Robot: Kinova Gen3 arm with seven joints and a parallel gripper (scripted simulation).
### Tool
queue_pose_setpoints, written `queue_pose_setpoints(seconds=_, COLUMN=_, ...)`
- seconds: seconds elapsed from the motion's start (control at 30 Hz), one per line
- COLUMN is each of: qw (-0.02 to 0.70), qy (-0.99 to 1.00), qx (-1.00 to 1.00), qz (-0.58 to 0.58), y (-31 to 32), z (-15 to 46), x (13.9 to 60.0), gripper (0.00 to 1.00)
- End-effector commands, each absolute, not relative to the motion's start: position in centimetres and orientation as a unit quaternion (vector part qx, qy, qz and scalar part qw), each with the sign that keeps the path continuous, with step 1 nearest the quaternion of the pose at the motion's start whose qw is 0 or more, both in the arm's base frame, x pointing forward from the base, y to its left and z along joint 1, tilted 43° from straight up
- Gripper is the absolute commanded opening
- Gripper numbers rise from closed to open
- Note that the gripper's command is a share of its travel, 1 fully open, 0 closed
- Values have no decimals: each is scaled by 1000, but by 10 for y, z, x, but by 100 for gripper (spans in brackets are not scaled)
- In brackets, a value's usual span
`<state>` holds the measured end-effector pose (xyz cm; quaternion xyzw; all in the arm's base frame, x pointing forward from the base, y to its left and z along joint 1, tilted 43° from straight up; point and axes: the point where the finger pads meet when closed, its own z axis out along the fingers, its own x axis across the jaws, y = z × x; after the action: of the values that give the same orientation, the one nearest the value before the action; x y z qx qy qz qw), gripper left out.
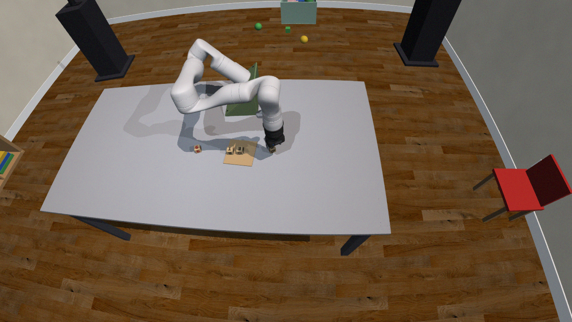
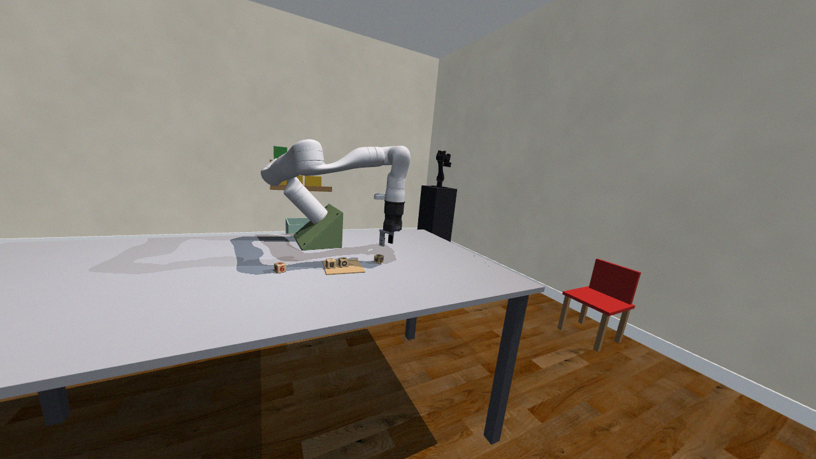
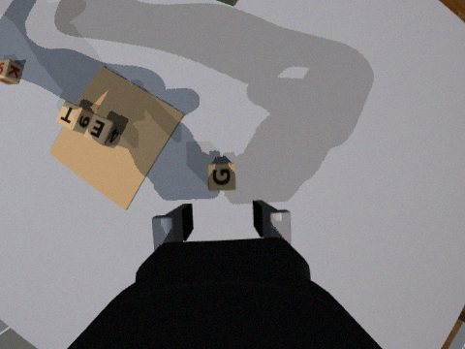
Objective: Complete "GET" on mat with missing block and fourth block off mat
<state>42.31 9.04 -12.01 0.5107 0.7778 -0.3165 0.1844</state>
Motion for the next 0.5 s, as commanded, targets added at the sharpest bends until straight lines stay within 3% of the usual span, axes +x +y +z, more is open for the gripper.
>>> queue_pose_setpoints(seconds=0.0, qw=185, qy=778, qx=511, qz=-316, y=91, z=-119, x=424, gripper=100)
queue_pose_setpoints(seconds=0.47, qw=185, qy=778, qx=511, qz=-315, y=89, z=-117, x=424, gripper=100)
